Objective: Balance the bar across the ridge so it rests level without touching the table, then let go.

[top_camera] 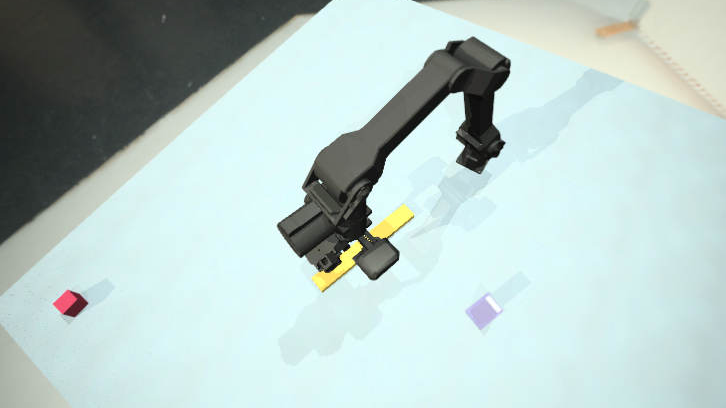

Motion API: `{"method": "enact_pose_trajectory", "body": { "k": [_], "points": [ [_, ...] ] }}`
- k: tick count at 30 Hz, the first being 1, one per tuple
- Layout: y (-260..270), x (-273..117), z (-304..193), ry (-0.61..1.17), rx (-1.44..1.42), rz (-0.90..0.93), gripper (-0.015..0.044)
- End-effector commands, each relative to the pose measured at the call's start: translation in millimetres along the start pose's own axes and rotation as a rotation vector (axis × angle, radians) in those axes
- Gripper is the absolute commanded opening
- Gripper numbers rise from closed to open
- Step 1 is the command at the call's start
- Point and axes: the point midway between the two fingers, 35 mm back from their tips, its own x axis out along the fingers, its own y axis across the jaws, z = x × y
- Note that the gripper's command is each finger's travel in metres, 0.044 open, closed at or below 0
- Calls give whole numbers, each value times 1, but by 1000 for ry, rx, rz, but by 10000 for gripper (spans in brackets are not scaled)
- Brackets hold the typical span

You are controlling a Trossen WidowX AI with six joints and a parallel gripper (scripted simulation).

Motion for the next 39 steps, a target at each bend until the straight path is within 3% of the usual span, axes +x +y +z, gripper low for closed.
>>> {"method": "enact_pose_trajectory", "body": {
  "k": [1,5,39],
  "points": [
    [-2,23,-2,19,10,-6,315],
    [-2,40,-4,19,10,-6,315],
    [-2,66,-4,19,10,-6,315]
  ]
}}
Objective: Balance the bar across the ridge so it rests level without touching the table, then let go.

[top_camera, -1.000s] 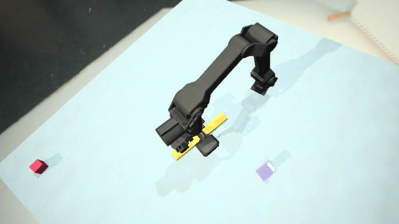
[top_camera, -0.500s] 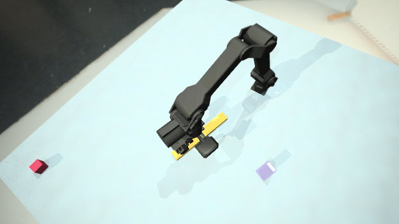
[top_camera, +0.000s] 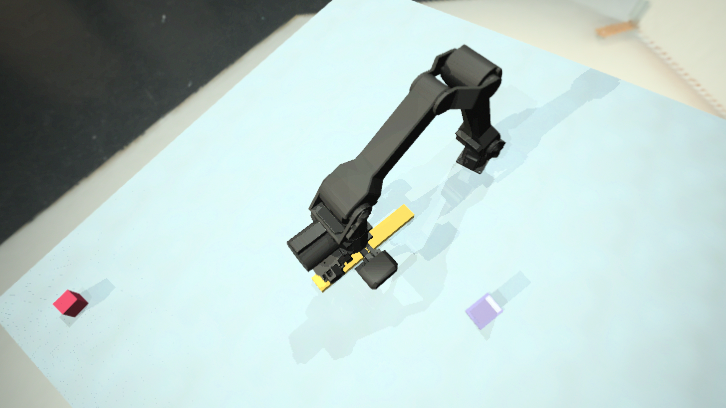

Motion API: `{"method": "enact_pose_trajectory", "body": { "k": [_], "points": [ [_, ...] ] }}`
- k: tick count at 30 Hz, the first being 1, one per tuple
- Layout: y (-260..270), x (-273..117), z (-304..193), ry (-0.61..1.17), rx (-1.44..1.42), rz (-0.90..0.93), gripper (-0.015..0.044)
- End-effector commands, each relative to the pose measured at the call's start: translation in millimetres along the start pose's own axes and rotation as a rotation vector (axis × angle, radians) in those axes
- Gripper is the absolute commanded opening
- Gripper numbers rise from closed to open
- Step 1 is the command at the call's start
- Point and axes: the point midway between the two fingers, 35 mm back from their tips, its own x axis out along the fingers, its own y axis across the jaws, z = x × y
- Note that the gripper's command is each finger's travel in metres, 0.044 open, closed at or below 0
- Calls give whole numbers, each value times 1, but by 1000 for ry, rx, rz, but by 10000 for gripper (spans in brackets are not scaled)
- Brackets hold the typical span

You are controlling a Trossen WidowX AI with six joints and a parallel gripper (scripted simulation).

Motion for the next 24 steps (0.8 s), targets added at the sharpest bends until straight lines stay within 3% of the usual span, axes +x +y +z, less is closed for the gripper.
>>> {"method": "enact_pose_trajectory", "body": {
  "k": [1,5,11,20,24],
  "points": [
    [-1,1,0,0,6,-5,315],
    [-1,1,0,0,6,-5,315],
    [0,0,0,0,0,0,157],
    [0,0,0,0,0,0,98],
    [0,-6,1,0,0,0,0]
  ]
}}
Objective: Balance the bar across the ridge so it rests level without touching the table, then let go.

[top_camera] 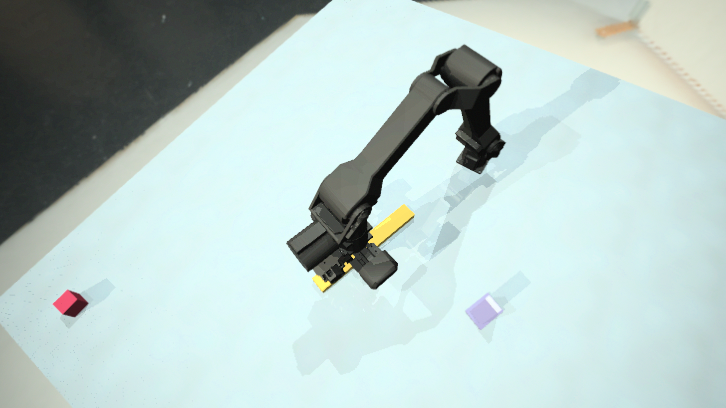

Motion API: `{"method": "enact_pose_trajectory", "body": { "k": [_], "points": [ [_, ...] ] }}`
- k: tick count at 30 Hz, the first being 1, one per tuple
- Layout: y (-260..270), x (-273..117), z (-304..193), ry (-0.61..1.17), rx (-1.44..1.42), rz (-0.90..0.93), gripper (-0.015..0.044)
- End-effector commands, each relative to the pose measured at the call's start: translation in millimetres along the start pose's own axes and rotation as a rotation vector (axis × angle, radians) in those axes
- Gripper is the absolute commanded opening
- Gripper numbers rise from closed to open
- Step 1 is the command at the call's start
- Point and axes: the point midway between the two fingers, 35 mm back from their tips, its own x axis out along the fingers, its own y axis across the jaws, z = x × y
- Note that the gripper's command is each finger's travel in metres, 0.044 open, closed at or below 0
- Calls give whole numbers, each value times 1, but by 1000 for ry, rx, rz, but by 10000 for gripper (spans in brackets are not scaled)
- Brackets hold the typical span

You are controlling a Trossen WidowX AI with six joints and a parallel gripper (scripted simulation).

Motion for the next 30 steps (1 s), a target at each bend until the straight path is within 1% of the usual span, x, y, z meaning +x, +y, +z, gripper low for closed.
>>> {"method": "enact_pose_trajectory", "body": {
  "k": [1,30],
  "points": [
    [0,-8,2,-2,0,0,0],
    [0,-82,5,-3,4,-3,0]
  ]
}}
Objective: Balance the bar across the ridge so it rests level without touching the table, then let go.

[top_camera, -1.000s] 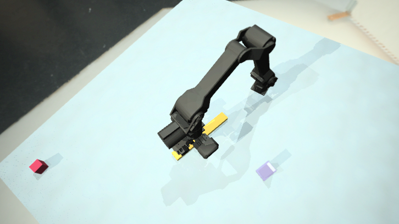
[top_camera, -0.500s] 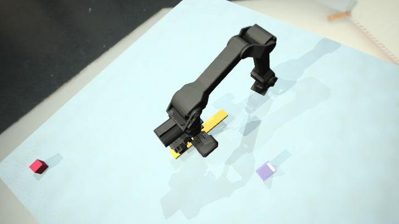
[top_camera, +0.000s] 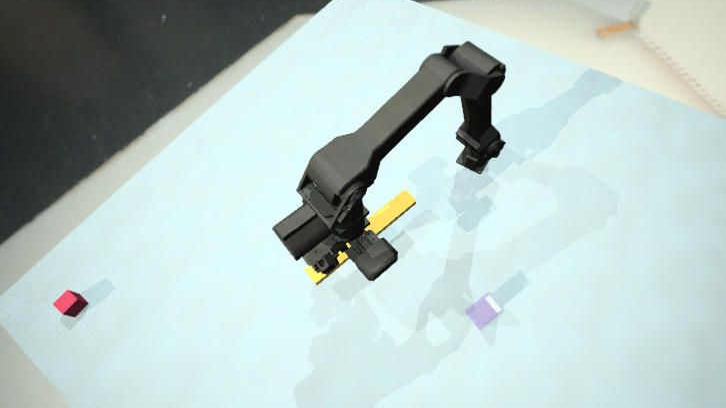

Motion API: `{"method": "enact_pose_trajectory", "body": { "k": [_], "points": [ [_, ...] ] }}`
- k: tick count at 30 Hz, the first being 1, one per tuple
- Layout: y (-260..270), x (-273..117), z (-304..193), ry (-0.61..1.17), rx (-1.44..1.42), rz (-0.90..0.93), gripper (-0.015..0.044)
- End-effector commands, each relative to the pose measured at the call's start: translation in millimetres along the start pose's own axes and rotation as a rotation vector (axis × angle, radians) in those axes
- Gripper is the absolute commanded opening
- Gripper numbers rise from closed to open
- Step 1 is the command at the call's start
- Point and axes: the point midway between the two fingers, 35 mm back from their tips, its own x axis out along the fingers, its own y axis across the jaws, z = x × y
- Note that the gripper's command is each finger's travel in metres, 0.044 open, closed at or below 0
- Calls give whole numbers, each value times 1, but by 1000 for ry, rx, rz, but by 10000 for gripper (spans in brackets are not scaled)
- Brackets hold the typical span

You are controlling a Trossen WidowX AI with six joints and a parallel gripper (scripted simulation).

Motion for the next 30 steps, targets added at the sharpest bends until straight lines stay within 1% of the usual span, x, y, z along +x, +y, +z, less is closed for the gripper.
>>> {"method": "enact_pose_trajectory", "body": {
  "k": [1,12,16,30],
  "points": [
    [0,-16,0,-16,4,-3,0],
    [-1,-44,-4,-16,6,-4,0],
    [0,-46,-5,-16,6,-4,0],
    [52,-46,-8,-16,24,0,0]
  ]
}}
